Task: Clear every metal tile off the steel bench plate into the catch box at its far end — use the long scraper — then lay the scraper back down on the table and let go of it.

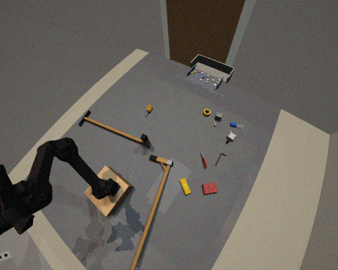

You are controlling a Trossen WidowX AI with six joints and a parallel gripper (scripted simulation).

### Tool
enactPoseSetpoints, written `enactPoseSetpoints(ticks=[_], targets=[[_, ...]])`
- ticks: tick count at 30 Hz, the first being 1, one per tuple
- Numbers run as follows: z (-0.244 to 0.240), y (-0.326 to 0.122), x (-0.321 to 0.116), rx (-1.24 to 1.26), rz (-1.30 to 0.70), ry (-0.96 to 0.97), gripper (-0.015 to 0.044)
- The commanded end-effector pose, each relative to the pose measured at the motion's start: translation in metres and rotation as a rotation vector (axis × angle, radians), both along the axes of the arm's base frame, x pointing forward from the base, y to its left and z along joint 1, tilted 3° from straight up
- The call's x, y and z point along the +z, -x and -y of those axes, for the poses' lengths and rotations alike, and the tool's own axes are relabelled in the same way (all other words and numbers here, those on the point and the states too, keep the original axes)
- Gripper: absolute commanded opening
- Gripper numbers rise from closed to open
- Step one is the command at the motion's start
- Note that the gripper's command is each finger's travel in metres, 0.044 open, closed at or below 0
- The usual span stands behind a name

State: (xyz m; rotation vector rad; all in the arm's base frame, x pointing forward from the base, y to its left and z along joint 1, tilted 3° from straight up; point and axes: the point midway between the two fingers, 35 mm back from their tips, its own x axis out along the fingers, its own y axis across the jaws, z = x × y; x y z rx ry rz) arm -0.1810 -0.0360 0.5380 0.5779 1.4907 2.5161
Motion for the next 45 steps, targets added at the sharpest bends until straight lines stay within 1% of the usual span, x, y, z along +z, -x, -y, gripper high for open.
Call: enactPoseSetpoints(ticks=[1,23,45], targets=[[0.010,-0.001,0.002,0.047,-0.005,-0.032,0.0440],[0.077,-0.024,0.010,0.384,-0.064,-0.198,0.0440],[0.136,-0.071,0.013,0.731,-0.162,-0.349,0.0440]])
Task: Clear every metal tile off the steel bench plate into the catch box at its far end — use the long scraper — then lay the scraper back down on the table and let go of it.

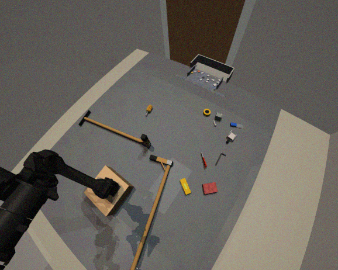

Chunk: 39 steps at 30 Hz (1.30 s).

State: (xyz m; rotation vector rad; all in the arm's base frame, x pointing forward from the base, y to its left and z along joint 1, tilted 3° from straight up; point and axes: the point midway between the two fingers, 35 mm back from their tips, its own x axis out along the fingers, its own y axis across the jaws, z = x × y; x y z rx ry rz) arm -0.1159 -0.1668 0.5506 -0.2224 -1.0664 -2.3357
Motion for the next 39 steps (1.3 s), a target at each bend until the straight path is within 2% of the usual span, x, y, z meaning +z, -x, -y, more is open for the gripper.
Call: enactPoseSetpoints(ticks=[1,21,39], targets=[[0.007,-0.009,0.000,0.051,-0.019,-0.024,0.0440],[0.043,-0.071,-0.002,0.381,-0.125,-0.129,0.0440],[0.056,-0.136,-0.009,0.683,-0.237,-0.204,0.0440]])
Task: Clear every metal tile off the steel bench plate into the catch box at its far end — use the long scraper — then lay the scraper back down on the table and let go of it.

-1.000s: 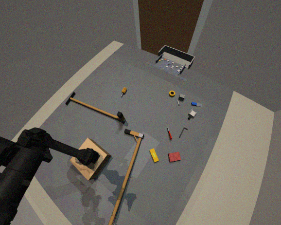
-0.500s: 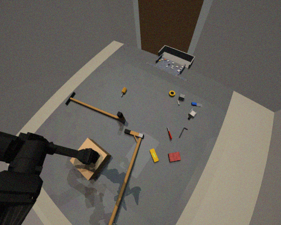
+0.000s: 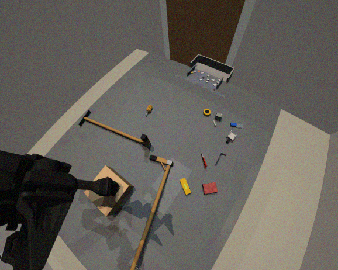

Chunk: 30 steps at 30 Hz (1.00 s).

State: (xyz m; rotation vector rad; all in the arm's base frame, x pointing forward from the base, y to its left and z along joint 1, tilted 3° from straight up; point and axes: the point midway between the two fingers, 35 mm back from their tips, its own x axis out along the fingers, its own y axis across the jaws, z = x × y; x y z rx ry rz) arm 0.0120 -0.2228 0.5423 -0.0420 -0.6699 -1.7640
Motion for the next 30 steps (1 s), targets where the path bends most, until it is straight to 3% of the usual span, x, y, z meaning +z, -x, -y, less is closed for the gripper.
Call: enactPoseSetpoints(ticks=[1,30], targets=[[0.001,-0.012,-0.001,0.055,-0.026,-0.013,0.0440],[-0.024,-0.119,-0.020,0.557,-0.212,-0.088,0.0440]])
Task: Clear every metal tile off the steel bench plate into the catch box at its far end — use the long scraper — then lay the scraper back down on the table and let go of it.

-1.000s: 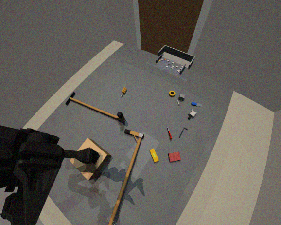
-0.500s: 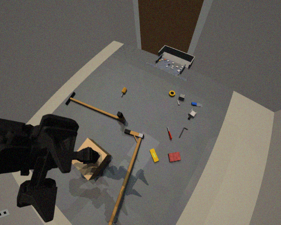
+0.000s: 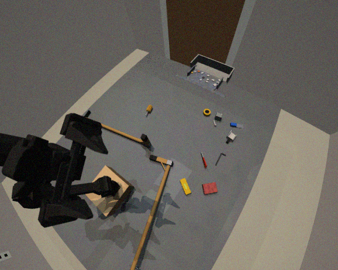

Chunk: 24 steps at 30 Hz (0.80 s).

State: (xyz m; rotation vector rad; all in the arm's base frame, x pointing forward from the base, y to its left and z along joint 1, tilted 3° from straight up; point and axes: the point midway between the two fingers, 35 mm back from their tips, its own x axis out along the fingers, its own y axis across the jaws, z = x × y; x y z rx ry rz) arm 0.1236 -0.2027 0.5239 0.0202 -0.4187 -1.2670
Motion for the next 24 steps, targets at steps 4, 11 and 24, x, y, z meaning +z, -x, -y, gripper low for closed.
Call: enactPoseSetpoints(ticks=[4,11,24], targets=[[-0.012,-0.021,-0.005,0.110,-0.046,-0.009,0.0440],[-0.027,-0.044,-0.011,0.233,-0.092,-0.019,0.0440],[-0.063,-0.079,-0.024,0.464,-0.177,-0.030,0.0440]])
